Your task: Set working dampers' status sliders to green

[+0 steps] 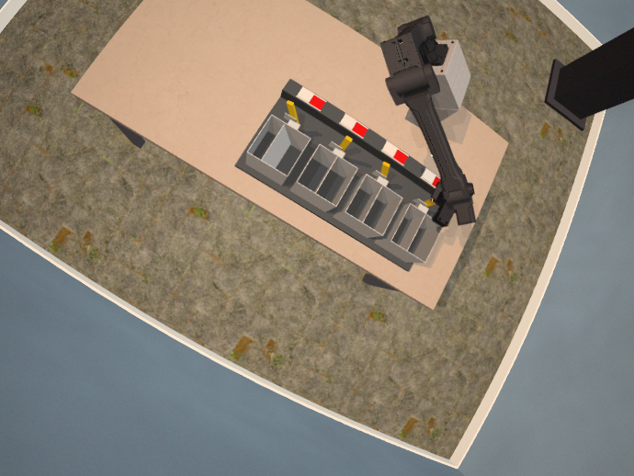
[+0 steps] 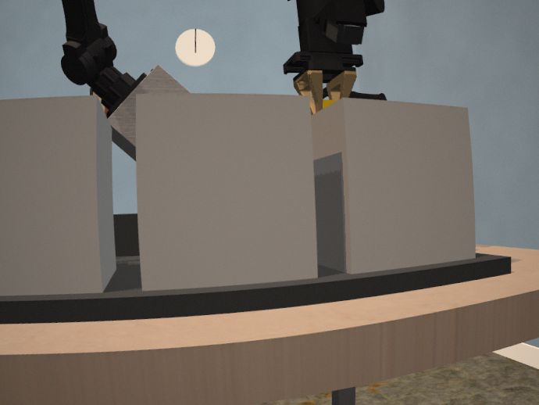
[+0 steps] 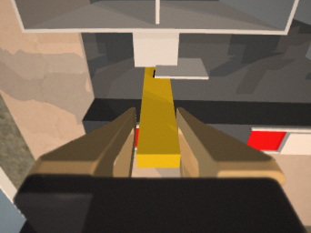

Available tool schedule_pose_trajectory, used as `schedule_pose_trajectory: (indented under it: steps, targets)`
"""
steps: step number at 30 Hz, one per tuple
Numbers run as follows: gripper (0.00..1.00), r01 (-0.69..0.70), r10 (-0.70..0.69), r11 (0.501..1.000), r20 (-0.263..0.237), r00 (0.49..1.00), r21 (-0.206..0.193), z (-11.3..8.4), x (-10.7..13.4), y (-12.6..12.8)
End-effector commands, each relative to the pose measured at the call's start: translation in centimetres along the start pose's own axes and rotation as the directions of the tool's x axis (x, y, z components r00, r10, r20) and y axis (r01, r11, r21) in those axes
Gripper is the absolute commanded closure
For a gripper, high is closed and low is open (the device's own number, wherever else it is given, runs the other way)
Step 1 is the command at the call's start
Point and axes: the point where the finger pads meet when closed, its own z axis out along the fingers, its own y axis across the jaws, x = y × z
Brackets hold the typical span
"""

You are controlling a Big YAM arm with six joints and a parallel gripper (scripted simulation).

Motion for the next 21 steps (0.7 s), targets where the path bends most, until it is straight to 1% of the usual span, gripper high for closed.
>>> schedule_pose_trajectory:
  steps: [1,3,4,17,19,21]
  targets:
    - [0.68,0.002,-0.002,1.0,0.006,1.0,0.002,-0.2,-0.1,0.6]
    - [0.68,0.002,-0.002,1.0,0.006,1.0,0.001,-0.2,-0.1,0.6]
    - [0.64,0.002,-0.002,1.0,0.006,1.0,0.001,-0.2,-0.1,0.6]
    - [0.64,0.002,-0.002,1.0,0.008,1.0,0.001,-0.4,-0.2,0.6]
    - [0.64,0.0,0.0,1.0,0.021,1.0,-0.006,-1.3,-0.5,0.9]
    - [0.64,-0.013,0.014,1.0,0.034,0.999,-0.019,-2.4,-1.3,0.8]
